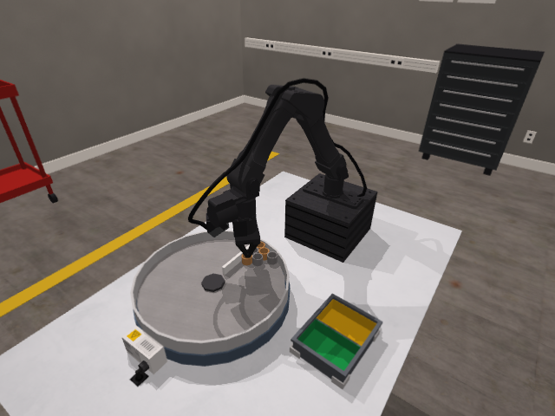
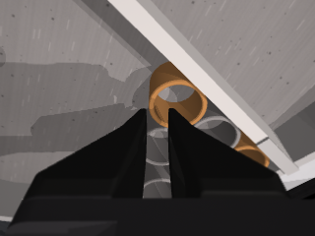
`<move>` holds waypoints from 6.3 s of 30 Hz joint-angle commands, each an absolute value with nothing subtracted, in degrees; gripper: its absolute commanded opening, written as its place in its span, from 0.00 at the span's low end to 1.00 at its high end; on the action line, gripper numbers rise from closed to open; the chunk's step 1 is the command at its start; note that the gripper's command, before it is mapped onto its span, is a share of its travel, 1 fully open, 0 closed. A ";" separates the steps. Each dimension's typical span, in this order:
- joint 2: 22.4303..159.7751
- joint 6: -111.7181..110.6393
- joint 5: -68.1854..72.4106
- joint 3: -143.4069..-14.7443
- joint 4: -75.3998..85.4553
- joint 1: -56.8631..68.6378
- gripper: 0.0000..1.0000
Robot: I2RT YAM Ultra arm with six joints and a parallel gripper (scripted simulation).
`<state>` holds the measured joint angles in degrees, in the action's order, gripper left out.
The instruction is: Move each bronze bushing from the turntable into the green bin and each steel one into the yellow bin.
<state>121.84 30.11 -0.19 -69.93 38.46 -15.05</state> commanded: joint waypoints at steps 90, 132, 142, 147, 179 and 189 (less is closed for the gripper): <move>122.21 29.96 -0.50 -70.72 37.28 -15.17 0.12; 121.37 30.22 -0.51 -70.67 36.57 -14.83 0.12; 121.78 30.44 -0.51 -71.30 37.86 -14.56 0.12; 121.87 30.49 -0.51 -71.38 37.53 -14.49 0.12; 121.87 30.49 -0.51 -71.38 37.53 -14.49 0.12; 124.41 30.60 -0.51 -71.37 35.02 -14.66 0.12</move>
